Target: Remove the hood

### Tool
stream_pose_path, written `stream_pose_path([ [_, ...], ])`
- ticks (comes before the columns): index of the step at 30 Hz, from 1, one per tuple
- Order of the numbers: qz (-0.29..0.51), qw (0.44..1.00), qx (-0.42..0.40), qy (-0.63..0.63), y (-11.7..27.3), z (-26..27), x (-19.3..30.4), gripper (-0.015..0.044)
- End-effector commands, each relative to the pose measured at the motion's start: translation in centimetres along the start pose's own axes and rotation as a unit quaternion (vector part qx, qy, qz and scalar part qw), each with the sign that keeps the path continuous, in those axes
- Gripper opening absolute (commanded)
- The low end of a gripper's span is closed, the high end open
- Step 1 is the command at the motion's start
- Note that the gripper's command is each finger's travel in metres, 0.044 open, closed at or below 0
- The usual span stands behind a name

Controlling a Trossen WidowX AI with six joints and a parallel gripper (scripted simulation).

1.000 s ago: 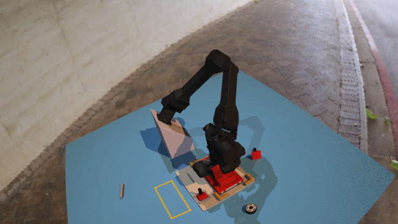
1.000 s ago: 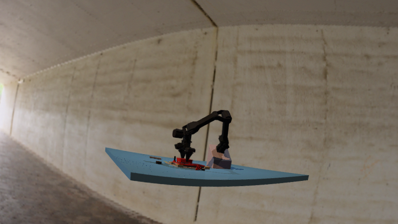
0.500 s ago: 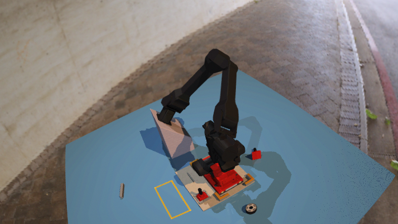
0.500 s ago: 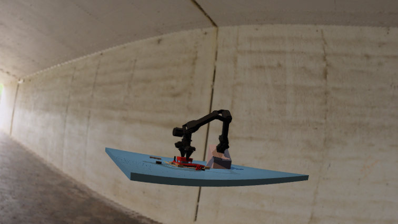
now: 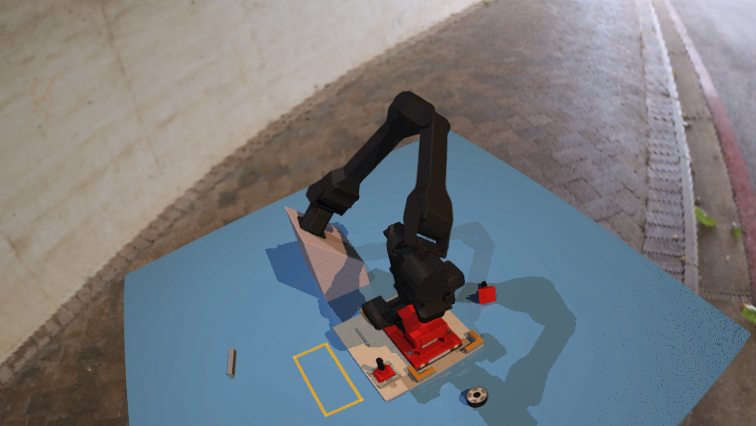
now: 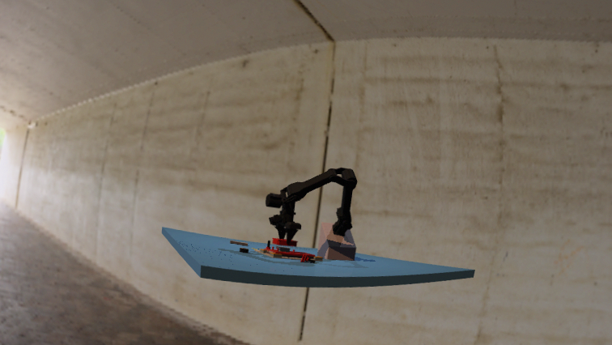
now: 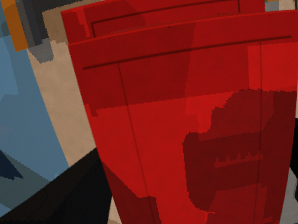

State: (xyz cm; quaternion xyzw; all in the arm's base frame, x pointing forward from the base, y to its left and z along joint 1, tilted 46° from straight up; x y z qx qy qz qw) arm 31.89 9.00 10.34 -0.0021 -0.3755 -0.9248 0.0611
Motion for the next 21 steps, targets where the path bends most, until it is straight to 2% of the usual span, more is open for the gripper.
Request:
stream_pose_path([
  [1, -0.006, 1.0, 0.0, 0.005, 2.0, 0.1, -0.2, 0.0],
  [5, -0.006, 1.0, 0.0, 0.005, 4.0, 0.1, -0.1, 0.0],
  [10, -0.005, 1.0, -0.001, -0.001, 3.4, -0.6, -0.3, 0.0],
  [21, -0.01, 1.0, 0.012, -0.002, 4.0, -8.0, -1.6, 0.0],
])
Point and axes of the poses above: the point midway between the two fingers, 35 mm back from their tips, its own y axis back along the fingers, its own z axis across the jaws, x = y × z, the point moved 9 cm from there along y, back along the fingers, and after that the axes turned 8 degrees about -y, right-handed, at the moved point
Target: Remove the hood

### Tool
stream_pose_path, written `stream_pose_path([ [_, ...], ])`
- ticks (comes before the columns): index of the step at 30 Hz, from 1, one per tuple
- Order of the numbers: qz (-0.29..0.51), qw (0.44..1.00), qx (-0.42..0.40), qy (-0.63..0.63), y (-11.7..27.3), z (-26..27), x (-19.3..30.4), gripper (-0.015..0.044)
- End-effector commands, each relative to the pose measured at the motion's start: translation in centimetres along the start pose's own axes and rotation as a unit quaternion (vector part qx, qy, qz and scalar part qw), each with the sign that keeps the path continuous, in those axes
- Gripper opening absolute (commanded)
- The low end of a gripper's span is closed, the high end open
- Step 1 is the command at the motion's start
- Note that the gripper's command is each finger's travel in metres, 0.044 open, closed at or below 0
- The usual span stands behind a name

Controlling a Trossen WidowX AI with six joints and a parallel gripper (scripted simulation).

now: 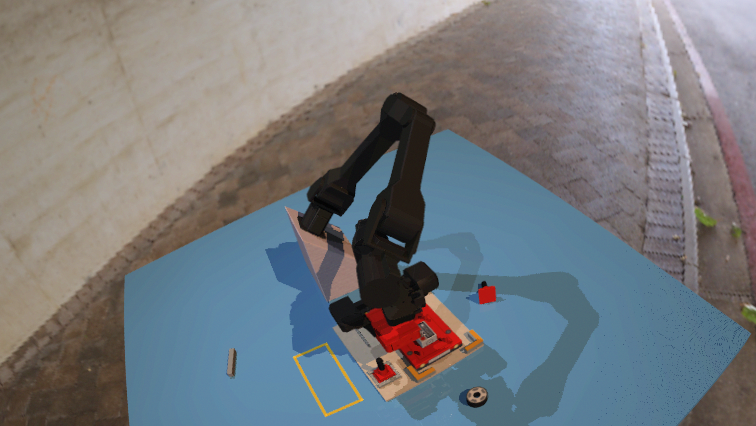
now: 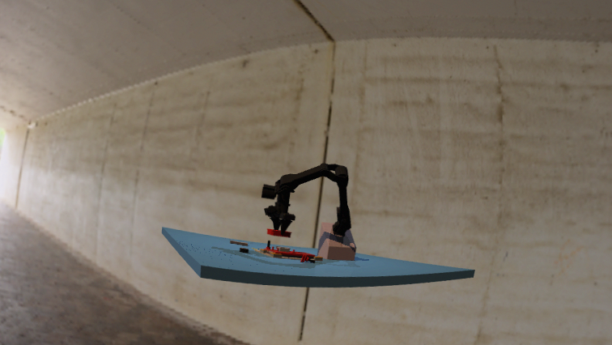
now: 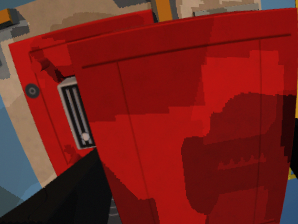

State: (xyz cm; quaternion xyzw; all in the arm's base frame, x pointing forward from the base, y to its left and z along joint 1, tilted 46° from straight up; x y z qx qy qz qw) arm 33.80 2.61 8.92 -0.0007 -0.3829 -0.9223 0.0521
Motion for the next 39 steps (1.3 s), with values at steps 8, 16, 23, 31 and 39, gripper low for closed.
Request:
stream_pose_path([
  [8, -0.001, 1.0, 0.006, 0.001, 0.3, -8.1, -0.2, 0.0],
  [16, 0.001, 1.0, 0.001, 0.005, 0.4, -13.8, 0.9, 0.0],
  [23, 0.002, 1.0, -0.003, 0.008, 0.3, -16.2, 1.6, 0.0],
  [31, 0.002, 1.0, -0.003, 0.008, -0.1, -16.2, 1.6, 0.0],
  [39, 0.002, 1.0, -0.002, 0.008, -0.9, -16.2, 1.5, 0.0],
])
Point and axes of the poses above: the point midway between the two fingers, 35 mm back from their tips, its own y axis back along the fingers, its own z axis across the jaws, x = y × z, the point moved 9 cm from there along y, back along the fingers, and after that the axes turned 8 degrees about -y, right-handed, at the moved point
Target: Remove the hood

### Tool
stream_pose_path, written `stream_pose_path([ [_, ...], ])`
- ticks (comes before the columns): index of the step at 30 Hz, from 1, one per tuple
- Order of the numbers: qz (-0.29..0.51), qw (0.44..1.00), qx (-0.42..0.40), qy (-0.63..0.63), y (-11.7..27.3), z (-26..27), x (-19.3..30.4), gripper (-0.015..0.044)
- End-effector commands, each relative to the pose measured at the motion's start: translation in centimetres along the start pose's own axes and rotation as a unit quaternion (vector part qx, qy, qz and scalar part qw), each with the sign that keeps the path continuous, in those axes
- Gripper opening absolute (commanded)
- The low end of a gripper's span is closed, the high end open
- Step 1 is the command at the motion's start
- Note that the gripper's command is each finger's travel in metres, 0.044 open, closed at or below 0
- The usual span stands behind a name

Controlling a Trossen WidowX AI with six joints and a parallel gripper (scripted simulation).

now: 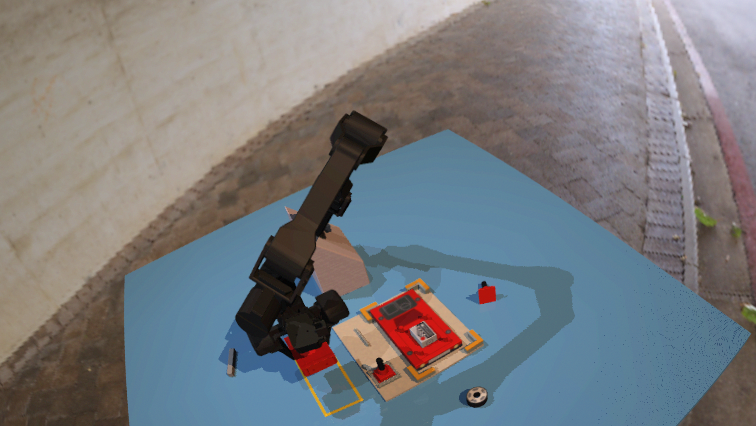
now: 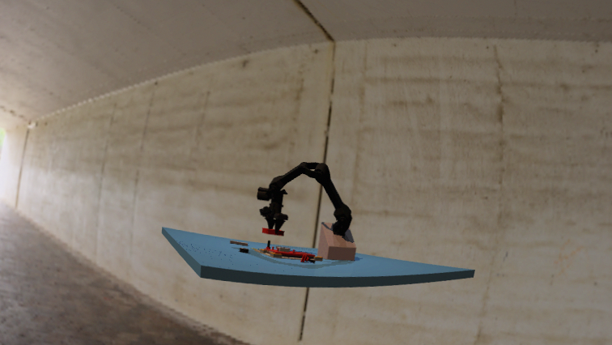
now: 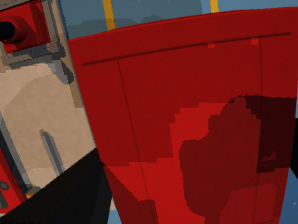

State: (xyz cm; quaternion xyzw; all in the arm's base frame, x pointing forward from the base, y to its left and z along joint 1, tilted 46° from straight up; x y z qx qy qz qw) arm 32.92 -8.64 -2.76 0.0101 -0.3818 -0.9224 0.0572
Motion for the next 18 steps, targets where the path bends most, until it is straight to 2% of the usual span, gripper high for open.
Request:
stream_pose_path([
  [1, 0.001, 1.0, -0.002, -0.004, -0.6, -0.1, 0.0, 0.0],
  [18, 0.001, 1.0, -0.002, -0.004, -2.3, -0.1, 0.0, 0.0],
])
Point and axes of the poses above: the point midway between the two fingers, 35 mm back from their tips, its own y axis back along the fingers, its own z axis across the jaws, x = y × z, the point moved 9 cm from there along y, back along the fingers, and after that the axes turned 8 degrees about -y, right-handed, at the moved point
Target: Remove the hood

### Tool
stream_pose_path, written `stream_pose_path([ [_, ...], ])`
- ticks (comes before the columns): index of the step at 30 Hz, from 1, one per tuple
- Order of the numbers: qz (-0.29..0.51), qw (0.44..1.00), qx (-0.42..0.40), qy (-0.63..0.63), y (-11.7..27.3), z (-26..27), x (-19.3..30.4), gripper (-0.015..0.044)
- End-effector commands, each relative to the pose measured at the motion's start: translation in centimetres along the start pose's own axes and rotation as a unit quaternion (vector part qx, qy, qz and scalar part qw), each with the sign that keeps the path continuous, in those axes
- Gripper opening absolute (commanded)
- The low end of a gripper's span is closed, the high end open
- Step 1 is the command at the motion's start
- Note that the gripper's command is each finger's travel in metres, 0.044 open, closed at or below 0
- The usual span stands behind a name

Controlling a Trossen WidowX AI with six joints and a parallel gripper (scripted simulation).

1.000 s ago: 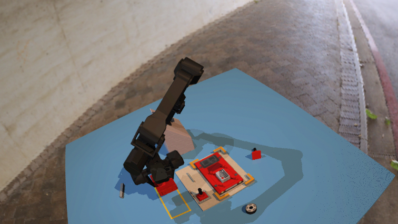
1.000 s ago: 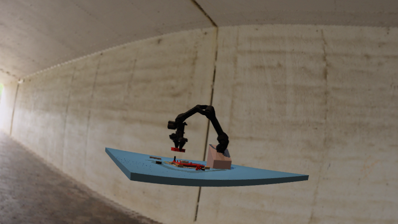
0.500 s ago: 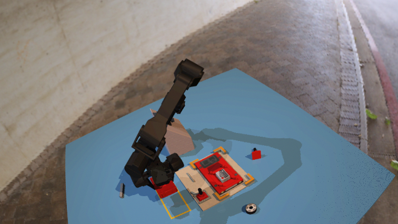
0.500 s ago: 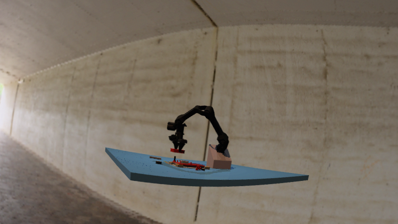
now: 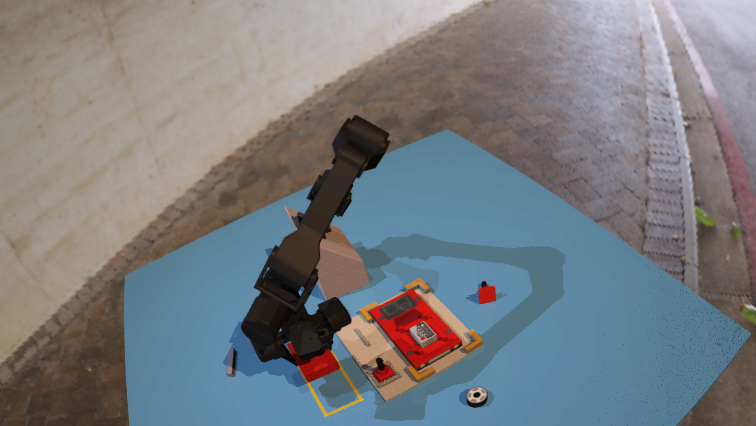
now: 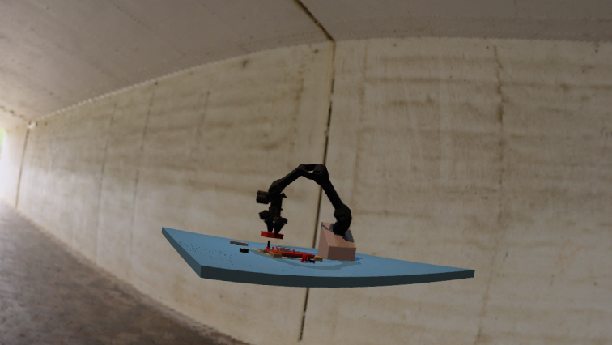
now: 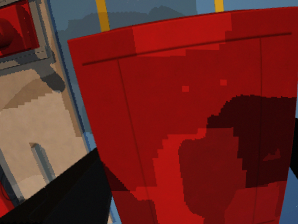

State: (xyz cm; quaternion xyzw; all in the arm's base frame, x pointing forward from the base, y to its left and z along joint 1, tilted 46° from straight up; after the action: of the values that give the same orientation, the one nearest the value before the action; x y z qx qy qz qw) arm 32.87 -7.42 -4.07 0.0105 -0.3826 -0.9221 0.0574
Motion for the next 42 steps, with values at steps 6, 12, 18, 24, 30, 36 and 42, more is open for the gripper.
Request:
stream_pose_path([
  [6, 0.001, 1.0, -0.003, -0.005, -1.1, 0.0, 0.1, 0.0],
  [12, 0.001, 1.0, -0.003, -0.005, -1.7, 0.0, 0.1, 0.0],
  [18, 0.001, 1.0, -0.003, -0.005, -2.3, 0.0, 0.1, 0.0],
  [24, 0.001, 1.0, -0.003, -0.005, -2.9, 0.0, 0.1, 0.0],
  [30, 0.001, 1.0, -0.004, -0.005, -3.5, 0.0, 0.2, 0.0],
  [36, 0.001, 1.0, -0.004, -0.004, -4.1, 0.1, 0.2, 0.0],
  [42, 0.001, 1.0, -0.004, -0.004, -4.6, 0.1, 0.3, 0.0],
])
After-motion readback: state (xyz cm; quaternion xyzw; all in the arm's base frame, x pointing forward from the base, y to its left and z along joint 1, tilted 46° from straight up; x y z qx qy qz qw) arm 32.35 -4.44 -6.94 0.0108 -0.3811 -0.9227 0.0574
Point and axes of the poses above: the point midway between the two fingers, 35 mm back from their tips, its own y axis back along the fingers, its own z axis across the jaws, x = y × z, the point moved 9 cm from there along y, back along the fingers, and after that the axes turned 8 degrees about -y, right-handed, at the moved point
